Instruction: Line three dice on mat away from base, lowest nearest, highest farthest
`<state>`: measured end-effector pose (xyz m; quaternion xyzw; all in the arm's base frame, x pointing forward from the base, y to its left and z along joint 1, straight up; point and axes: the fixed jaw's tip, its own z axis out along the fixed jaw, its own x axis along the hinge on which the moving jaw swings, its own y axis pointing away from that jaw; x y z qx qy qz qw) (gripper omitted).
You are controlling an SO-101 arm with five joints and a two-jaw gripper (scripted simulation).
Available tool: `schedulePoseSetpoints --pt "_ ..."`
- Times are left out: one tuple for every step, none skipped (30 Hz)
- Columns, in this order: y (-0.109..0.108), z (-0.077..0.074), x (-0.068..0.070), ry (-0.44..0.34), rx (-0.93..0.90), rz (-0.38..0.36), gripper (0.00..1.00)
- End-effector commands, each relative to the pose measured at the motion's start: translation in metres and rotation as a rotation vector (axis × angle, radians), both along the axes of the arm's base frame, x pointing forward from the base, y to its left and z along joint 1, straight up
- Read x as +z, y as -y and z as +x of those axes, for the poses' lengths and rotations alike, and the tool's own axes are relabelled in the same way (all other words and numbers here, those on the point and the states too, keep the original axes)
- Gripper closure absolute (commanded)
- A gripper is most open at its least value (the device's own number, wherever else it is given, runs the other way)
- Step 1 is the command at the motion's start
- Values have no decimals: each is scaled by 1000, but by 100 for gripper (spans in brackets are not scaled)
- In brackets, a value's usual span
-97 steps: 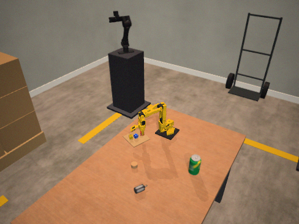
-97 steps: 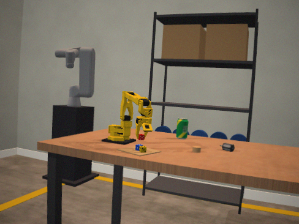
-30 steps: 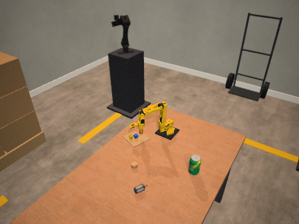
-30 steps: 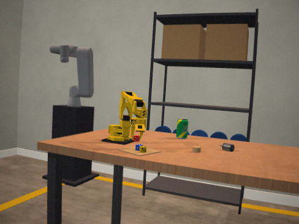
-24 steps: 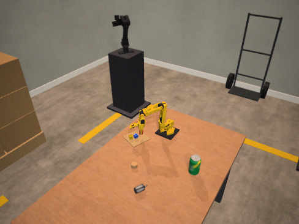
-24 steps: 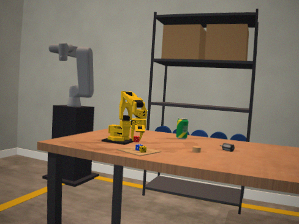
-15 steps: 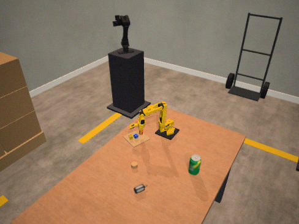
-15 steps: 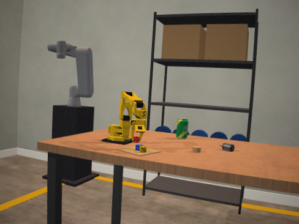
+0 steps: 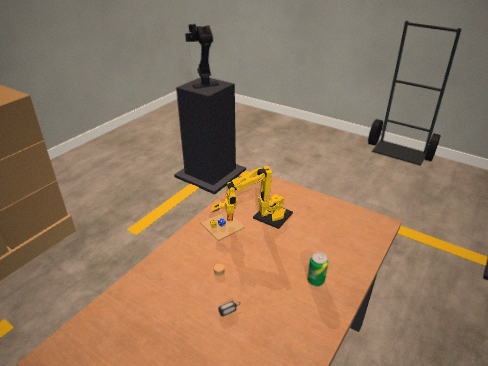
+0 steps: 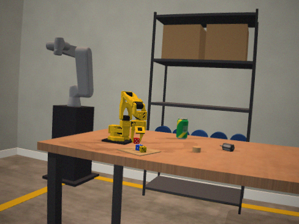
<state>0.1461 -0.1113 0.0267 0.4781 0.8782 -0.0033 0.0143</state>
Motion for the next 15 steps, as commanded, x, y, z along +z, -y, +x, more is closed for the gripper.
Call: schedulePoseSetpoints --pt "-1 -3 -5 -14 -9 13 100" --pt "-1 -3 -5 -14 -9 13 100" --pt "-1 -3 -5 -14 -9 13 100" --pt "-1 -3 -6 -14 -9 13 100" --pt "-1 -3 -6 -14 -9 13 100" --pt "-1 -3 -7 -14 -9 13 100" --pt "-1 -3 -8 -14 -9 13 100" --pt "-1 -3 -9 -14 -9 13 100" --pt "-1 -3 -9 -14 -9 13 100" --pt "-1 -3 -10 -14 -9 13 100" --pt "-1 -3 -10 -14 -9 13 100" --pt "-1 -3 -10 -14 -9 13 100" --pt "-1 -3 -10 -14 -9 13 100" --pt "-1 -3 -10 -14 -9 13 100" --pt "-1 -3 -10 -14 -9 13 100"
